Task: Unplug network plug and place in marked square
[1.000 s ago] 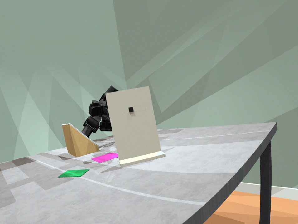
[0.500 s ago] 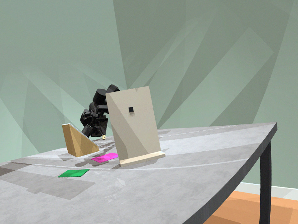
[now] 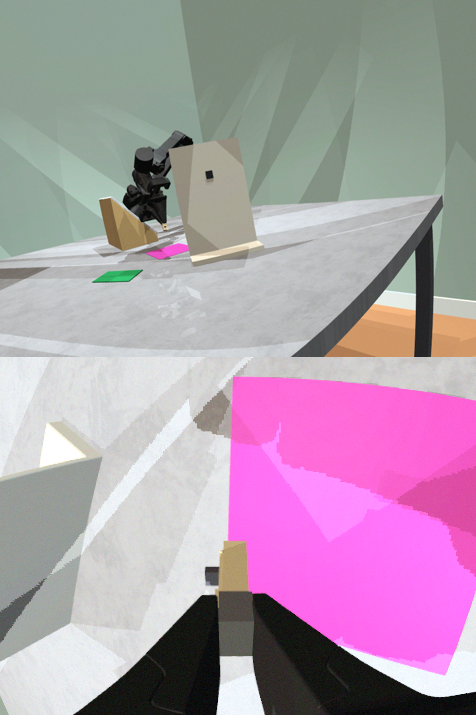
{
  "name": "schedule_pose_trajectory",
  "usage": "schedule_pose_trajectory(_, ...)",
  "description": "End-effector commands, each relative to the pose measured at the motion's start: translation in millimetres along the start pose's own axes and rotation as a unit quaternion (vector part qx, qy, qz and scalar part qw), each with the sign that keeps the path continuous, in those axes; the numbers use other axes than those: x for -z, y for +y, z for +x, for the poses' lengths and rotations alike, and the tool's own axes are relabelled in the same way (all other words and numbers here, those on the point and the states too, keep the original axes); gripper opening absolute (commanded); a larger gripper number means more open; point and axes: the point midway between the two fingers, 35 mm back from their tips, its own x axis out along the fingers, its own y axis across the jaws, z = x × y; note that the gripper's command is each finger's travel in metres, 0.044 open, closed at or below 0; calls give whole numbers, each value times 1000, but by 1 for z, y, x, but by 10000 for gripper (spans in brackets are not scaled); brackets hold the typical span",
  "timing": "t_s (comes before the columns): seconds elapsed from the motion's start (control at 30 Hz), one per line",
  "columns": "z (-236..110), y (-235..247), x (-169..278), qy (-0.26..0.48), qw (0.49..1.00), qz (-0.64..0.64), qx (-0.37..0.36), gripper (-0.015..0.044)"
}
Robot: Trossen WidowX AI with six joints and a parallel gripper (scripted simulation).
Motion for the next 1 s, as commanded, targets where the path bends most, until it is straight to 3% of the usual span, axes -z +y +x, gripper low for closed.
schedule_pose_trajectory(0.0, 2, -3, -1, 6, 1000, 2, 4, 0)
schedule_pose_trajectory(0.97, 27, -18, -4, 4, 1000, 2, 6, 0)
